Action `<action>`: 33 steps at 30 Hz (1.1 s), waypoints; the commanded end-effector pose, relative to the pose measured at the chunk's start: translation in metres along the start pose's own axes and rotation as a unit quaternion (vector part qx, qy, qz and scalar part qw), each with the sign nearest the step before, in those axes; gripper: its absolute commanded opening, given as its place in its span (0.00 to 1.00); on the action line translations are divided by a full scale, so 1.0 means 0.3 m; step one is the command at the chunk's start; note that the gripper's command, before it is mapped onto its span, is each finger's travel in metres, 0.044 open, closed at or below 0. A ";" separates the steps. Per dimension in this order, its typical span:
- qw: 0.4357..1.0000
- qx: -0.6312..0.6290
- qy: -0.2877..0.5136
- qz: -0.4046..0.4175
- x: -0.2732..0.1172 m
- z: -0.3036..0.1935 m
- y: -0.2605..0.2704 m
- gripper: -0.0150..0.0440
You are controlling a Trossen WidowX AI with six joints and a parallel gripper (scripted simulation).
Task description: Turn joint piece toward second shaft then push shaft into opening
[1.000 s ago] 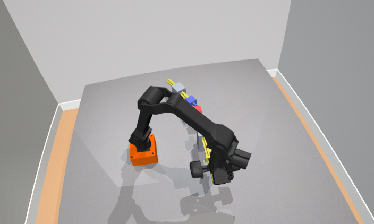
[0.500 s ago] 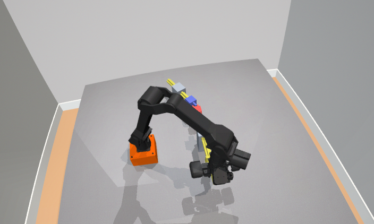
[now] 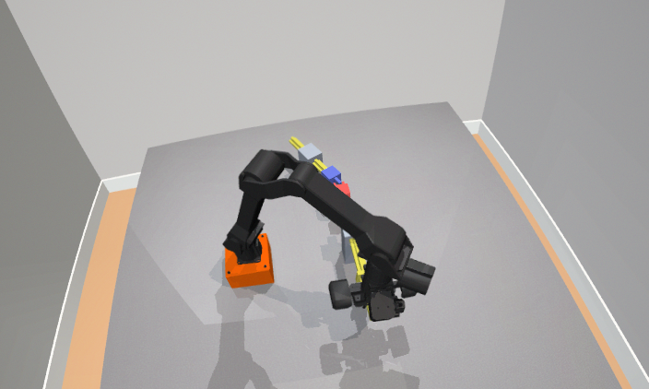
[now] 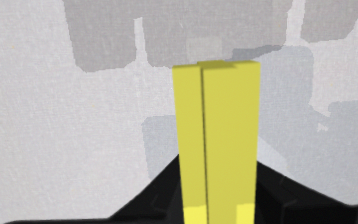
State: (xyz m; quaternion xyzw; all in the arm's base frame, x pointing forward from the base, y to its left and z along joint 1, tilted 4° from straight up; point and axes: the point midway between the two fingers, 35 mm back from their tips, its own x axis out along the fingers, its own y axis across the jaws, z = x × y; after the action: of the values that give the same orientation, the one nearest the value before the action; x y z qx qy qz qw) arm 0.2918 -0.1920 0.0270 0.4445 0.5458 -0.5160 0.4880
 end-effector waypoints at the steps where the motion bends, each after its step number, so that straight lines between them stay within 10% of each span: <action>1: 1.000 0.002 -0.001 0.003 0.003 0.002 0.000 0.37; 33: 0.999 0.002 0.000 0.043 0.007 -0.035 0.001 0.25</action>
State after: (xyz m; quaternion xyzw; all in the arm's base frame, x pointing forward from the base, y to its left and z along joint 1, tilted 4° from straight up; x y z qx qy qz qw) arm 0.2912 -0.1868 0.0265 0.4666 0.5273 -0.4958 0.5083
